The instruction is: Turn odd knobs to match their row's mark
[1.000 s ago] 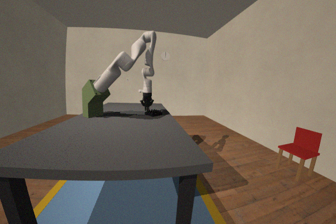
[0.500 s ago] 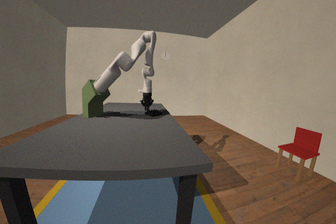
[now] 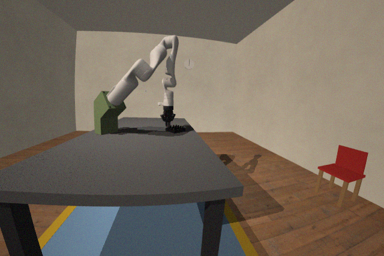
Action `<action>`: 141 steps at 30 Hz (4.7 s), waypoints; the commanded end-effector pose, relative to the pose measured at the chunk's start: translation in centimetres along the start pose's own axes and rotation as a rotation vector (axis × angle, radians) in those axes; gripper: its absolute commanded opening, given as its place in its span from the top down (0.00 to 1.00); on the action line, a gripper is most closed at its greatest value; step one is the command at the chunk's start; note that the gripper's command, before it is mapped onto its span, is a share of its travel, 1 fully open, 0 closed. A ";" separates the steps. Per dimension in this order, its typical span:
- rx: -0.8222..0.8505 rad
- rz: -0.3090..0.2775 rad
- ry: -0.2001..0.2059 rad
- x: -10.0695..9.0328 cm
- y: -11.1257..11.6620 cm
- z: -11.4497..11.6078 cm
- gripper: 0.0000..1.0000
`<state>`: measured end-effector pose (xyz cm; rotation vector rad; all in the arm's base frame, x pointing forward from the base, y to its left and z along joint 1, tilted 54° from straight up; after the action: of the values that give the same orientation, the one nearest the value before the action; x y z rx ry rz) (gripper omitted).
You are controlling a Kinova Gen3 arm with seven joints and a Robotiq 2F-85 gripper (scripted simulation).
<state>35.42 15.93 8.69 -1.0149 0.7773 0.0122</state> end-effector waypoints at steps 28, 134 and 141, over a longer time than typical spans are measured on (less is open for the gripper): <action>-0.301 0.000 -0.001 0.0 0.0 0.0 0.92; -1.543 0.000 -0.001 0.0 0.0 0.0 0.92; -1.551 0.000 -0.001 0.0 0.0 0.0 0.92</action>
<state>35.42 15.92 8.69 -2.4602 0.6978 0.7046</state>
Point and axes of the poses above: the point where the finger pads meet when closed, its own x axis out along the fingers, its own z axis across the jaws, y = z × x, the point moved 2 cm from there along -x, back along the fingers, and after that the axes turned 4 degrees about x, right-handed, at the moved point
